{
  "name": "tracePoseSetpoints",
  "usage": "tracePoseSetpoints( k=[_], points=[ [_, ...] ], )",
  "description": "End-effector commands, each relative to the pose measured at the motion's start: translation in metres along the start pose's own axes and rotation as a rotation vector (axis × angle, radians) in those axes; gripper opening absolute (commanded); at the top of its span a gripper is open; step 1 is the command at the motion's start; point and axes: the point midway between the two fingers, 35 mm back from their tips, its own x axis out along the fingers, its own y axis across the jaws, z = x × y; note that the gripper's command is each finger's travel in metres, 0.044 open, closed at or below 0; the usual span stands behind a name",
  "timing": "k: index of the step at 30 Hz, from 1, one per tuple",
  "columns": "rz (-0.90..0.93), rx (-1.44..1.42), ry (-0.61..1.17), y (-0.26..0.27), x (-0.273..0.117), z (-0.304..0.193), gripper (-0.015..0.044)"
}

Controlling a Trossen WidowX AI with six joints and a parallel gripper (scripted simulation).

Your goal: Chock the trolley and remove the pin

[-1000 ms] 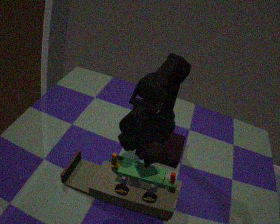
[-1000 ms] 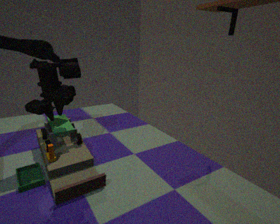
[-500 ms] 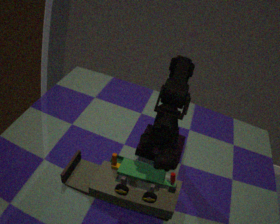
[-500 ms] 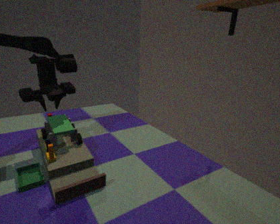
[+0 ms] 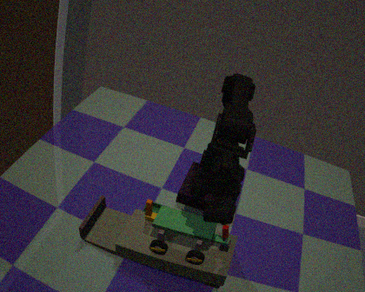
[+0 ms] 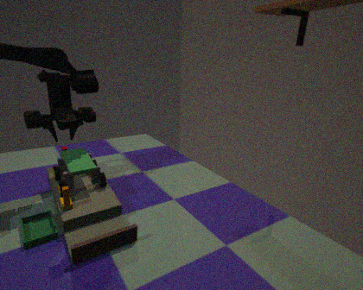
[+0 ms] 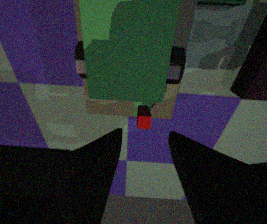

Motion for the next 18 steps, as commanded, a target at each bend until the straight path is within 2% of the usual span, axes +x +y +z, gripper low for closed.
tracePoseSetpoints(
  k=[1,18],
  points=[
    [-0.009,0.007,0.005,0.0,0.008,0.0,0.019],
    [-0.009,0.007,0.006,0.0,0.03,-0.001,0.019]
  ],
)
